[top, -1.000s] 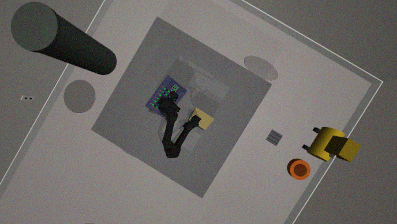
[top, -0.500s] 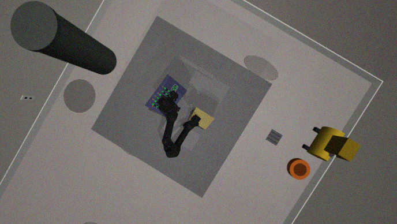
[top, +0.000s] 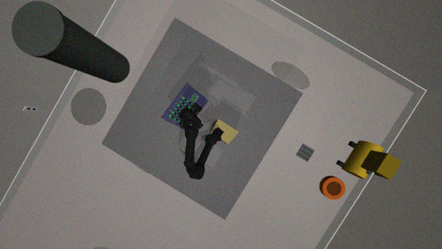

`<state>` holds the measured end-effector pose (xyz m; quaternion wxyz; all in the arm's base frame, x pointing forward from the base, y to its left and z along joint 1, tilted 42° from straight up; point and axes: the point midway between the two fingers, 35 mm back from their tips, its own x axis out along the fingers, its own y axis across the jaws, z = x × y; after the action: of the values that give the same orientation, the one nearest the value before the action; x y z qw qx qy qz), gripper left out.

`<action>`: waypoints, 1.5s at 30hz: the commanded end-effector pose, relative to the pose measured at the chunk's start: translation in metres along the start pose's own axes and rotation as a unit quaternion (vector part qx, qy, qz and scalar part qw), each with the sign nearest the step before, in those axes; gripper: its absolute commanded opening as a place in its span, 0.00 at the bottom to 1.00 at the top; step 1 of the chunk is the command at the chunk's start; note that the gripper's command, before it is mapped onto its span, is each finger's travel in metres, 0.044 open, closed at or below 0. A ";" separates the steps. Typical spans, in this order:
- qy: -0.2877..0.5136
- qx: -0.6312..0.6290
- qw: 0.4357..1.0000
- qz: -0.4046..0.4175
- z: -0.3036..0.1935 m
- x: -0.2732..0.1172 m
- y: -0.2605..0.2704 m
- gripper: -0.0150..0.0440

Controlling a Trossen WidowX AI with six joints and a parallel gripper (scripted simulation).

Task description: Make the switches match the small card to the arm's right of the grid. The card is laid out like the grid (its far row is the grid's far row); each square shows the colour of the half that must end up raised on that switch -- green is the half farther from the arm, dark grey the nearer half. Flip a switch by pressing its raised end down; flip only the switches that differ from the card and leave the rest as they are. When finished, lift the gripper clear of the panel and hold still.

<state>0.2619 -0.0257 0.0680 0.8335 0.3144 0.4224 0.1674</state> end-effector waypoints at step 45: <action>-0.016 -0.005 1.000 0.005 -0.039 0.054 0.070 0.25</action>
<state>0.2597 0.0698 0.0692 0.8427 0.3121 0.4034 0.1721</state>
